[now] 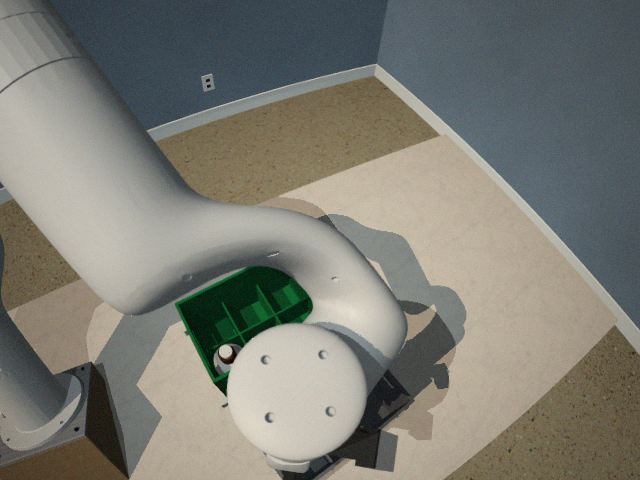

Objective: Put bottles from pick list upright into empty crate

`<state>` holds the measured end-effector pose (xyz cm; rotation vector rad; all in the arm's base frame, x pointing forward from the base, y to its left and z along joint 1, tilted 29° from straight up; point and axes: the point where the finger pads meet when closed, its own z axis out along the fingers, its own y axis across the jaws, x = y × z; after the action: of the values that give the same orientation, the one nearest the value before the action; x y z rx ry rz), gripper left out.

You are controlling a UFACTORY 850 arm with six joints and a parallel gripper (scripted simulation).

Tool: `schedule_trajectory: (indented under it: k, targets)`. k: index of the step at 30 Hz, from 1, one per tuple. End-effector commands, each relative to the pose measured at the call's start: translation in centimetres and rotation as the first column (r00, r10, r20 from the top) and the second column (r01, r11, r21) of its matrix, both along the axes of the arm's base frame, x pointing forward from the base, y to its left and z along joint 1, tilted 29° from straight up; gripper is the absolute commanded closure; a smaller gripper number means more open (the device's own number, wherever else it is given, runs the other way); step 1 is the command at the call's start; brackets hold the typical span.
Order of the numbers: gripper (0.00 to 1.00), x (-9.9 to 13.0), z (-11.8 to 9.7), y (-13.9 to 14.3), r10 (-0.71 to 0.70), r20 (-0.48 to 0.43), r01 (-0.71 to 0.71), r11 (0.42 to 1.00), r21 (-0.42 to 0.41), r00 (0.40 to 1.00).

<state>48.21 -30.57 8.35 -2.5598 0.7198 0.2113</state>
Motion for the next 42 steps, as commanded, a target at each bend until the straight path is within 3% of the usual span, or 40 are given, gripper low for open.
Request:
schedule_trajectory:
  k: [1, 42]
  targets:
    - [1.0, 0.2, 0.5, 0.7, -0.001, 0.002, 0.001, 1.0, -0.002, 1.0]
    - [1.0, 1.0, 3.8, 6.8, -0.001, 0.002, 0.001, 1.0, -0.002, 1.0]
